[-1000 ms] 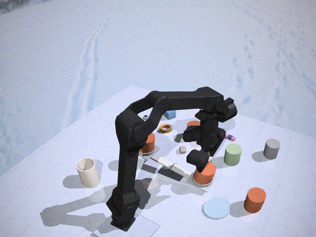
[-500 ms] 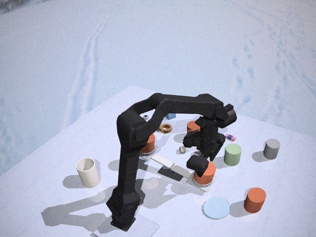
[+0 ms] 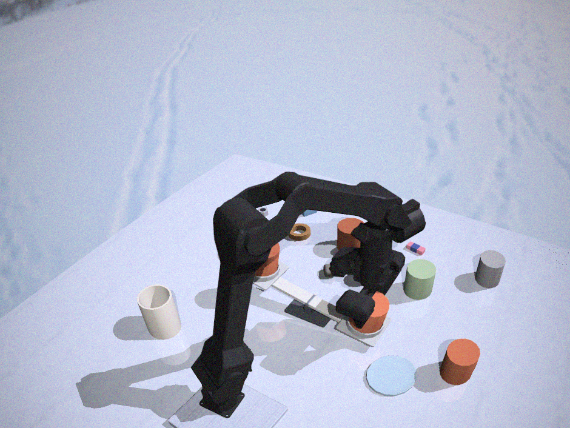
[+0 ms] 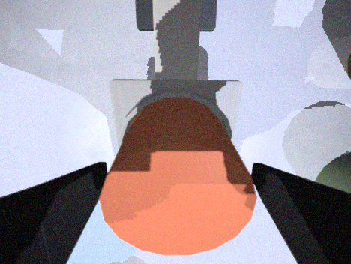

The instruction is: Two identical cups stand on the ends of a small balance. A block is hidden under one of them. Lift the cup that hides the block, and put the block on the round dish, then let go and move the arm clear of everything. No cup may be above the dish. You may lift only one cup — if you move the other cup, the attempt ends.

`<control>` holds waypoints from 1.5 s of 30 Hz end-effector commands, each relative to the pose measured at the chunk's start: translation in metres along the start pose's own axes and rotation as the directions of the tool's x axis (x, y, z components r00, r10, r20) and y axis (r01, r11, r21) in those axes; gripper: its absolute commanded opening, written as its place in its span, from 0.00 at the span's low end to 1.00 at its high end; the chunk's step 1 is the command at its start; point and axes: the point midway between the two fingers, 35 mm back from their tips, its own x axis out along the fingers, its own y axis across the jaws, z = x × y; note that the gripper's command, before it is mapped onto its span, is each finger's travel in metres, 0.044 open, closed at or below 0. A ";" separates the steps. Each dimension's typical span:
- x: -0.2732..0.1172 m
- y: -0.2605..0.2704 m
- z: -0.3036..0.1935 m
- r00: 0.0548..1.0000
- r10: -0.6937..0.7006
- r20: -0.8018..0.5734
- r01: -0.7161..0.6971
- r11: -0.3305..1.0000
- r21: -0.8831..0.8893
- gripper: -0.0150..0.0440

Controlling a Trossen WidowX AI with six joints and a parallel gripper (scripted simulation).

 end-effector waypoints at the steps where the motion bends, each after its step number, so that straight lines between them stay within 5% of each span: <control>1: 0.008 0.002 0.001 1.000 0.004 0.007 -0.004 1.000 -0.006 1.00; 6: 0.014 0.002 0.001 1.000 0.004 0.007 -0.004 1.000 -0.006 1.00; 9: 0.014 0.002 0.001 1.000 0.004 0.007 -0.004 1.000 -0.006 0.87; 17: 0.014 0.002 0.001 1.000 0.004 0.007 -0.004 1.000 -0.006 0.78; 29: 0.003 0.000 0.000 1.000 0.004 0.007 -0.004 1.000 -0.006 0.25; 45: -0.018 -0.004 -0.001 1.000 0.003 0.007 -0.003 1.000 -0.006 0.25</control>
